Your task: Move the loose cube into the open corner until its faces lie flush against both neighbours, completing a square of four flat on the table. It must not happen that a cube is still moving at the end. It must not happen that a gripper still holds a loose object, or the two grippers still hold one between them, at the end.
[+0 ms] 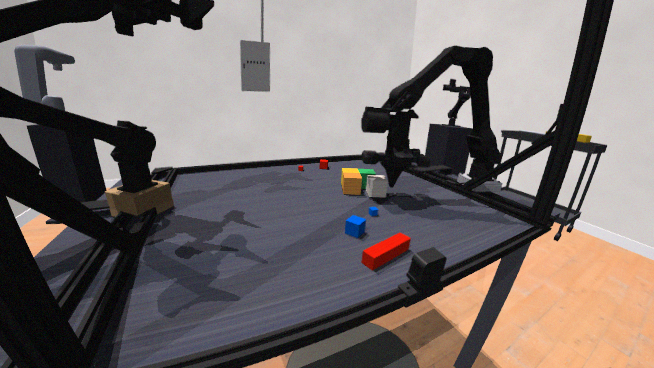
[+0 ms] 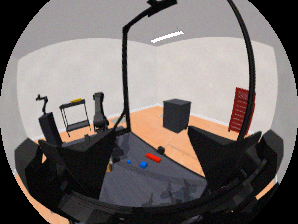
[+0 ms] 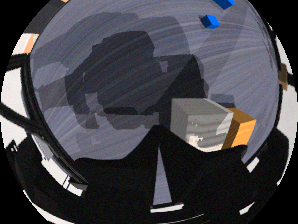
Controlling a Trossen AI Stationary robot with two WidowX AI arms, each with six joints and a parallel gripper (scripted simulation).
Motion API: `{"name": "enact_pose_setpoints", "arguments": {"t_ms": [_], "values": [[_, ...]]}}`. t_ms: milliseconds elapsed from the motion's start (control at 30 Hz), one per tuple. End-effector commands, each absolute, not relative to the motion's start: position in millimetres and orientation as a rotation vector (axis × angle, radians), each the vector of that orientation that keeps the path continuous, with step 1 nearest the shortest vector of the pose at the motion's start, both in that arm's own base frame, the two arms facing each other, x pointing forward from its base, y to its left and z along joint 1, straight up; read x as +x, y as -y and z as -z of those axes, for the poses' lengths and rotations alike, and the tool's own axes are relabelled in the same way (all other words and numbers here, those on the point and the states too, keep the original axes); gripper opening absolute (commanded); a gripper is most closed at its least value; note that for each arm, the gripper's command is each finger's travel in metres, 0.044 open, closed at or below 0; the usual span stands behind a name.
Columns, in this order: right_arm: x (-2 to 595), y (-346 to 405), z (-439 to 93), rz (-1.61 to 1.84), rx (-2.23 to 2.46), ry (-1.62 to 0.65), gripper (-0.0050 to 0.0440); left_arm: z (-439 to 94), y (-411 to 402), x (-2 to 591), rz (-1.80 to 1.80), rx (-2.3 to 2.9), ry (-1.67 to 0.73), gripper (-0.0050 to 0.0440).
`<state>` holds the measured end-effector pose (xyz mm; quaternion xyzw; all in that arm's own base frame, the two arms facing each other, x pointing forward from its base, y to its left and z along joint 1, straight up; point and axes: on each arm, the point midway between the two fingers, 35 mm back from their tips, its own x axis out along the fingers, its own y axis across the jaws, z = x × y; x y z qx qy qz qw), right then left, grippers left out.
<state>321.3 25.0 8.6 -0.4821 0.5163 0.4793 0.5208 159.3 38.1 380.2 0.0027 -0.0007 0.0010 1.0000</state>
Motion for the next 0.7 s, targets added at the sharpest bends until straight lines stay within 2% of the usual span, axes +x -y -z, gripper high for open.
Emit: {"name": "enact_pose_setpoints", "arguments": {"t_ms": [0, 667], "values": [[324, -25, -6, -1.155, -1.155, -1.243, 0.0000, -380, -38, 159, 0.000, -0.001, 0.001, 0.0400], [335, -24, -6, -1.155, -1.155, -1.243, 0.0000, -380, -38, 159, 0.000, -0.001, 0.001, 0.0400]]}}
